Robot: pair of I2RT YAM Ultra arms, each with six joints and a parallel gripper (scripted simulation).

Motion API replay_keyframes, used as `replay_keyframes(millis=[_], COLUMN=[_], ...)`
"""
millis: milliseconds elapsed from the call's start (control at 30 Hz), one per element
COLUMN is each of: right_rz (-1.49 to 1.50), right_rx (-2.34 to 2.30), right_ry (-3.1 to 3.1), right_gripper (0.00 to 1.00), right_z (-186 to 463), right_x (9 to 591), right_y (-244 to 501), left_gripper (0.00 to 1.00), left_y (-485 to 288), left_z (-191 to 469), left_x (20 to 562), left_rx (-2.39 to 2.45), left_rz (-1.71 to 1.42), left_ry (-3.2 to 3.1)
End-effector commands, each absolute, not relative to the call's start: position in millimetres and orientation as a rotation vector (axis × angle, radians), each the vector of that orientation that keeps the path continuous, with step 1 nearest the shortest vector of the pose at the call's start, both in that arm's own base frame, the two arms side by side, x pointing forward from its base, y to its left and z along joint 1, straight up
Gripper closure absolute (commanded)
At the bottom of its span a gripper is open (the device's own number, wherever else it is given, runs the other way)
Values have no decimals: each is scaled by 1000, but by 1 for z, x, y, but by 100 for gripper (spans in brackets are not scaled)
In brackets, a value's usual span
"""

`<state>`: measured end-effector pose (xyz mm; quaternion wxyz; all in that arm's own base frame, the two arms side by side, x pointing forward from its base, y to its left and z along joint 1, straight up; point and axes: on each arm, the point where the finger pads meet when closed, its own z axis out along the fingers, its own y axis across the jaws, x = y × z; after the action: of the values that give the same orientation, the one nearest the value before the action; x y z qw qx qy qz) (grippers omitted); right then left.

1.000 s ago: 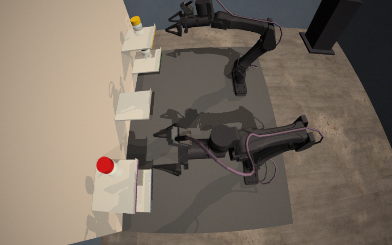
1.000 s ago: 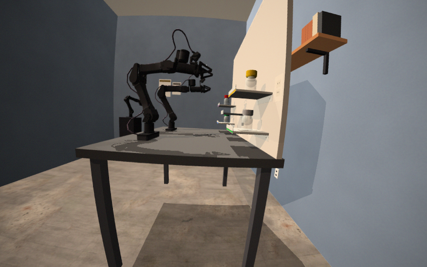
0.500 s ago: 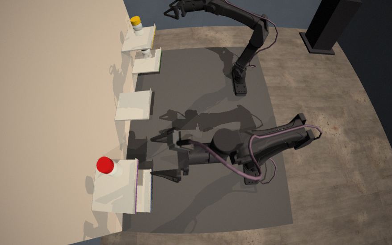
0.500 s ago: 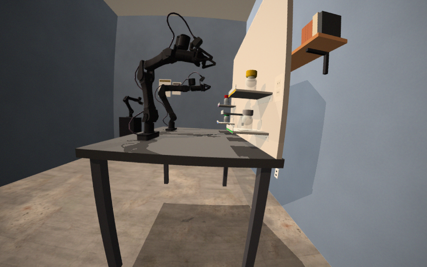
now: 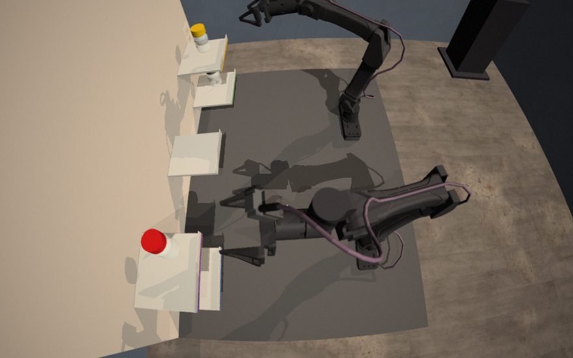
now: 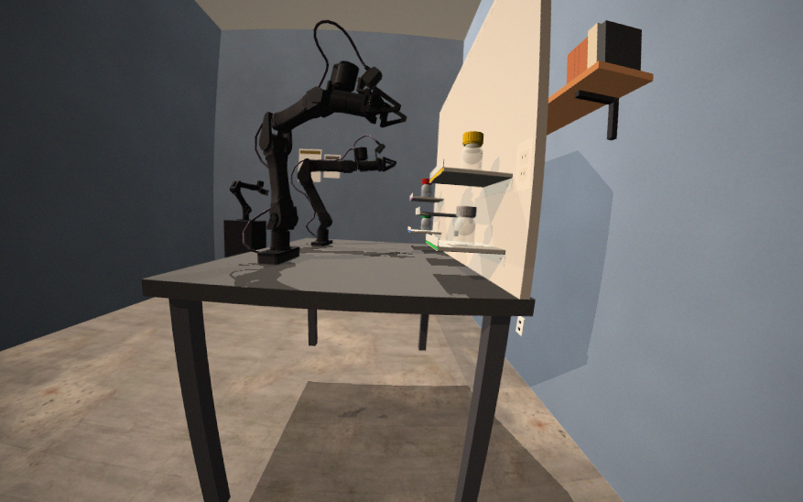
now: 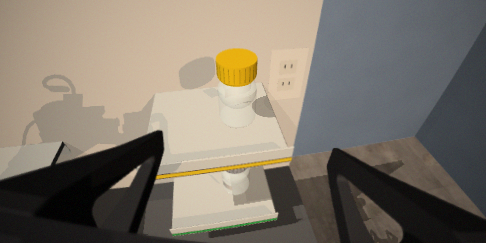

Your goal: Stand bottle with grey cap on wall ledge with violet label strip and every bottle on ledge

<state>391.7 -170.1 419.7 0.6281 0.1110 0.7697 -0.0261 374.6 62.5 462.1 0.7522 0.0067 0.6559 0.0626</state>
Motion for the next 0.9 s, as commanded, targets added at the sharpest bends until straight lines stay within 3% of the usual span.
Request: replay_keyframes(millis=[0, 233, 433, 867], right_rz=[-66, -61, -94, -90], right_rx=[230, 235, 198, 202], right_ry=[1741, 1742, 1659, 1668], right_gripper=[0, 0, 0, 0], right_z=[437, 435, 436, 322], right_x=[390, 389, 390, 393], right_y=[-167, -166, -167, -169], left_gripper=[0, 0, 0, 0], left_y=[60, 59, 60, 61], left_z=[475, 453, 384, 293], left_x=[368, 366, 369, 373], left_rx=[34, 42, 40, 31], left_rz=[142, 153, 150, 139], left_ry=[1367, 1306, 1320, 1390])
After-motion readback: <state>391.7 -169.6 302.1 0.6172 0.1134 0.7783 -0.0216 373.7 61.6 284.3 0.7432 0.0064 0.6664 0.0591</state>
